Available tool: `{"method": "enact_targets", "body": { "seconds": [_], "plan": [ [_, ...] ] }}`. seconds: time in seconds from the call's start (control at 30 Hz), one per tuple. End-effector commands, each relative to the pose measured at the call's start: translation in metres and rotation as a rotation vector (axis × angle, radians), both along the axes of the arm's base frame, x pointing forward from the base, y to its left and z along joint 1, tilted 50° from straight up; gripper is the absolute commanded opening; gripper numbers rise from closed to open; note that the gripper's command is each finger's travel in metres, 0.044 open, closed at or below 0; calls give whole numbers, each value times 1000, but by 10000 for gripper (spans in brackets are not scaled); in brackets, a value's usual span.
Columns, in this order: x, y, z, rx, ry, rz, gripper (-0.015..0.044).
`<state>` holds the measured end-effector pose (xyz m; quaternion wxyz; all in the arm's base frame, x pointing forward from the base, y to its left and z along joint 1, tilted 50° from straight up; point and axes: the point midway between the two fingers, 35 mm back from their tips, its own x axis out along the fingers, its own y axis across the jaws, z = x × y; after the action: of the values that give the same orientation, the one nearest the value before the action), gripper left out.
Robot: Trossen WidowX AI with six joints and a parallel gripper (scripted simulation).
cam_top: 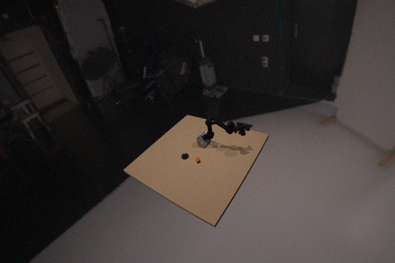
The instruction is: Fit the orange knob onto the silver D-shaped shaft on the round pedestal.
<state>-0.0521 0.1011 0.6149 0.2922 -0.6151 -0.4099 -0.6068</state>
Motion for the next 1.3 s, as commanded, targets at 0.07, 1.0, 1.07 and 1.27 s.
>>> {"method": "enact_targets", "body": {
  "seconds": [0.07, 1.0, 1.07, 1.27],
  "plan": [
    [-5, 16, -7, -7, -62, -116, 440],
    [254, 169, -267, -552, -1217, -1670, 440],
    [277, 154, -289, -607, -1293, -1718, 440],
    [330, 92, -354, -773, -1497, -1820, 440]
  ]
}}
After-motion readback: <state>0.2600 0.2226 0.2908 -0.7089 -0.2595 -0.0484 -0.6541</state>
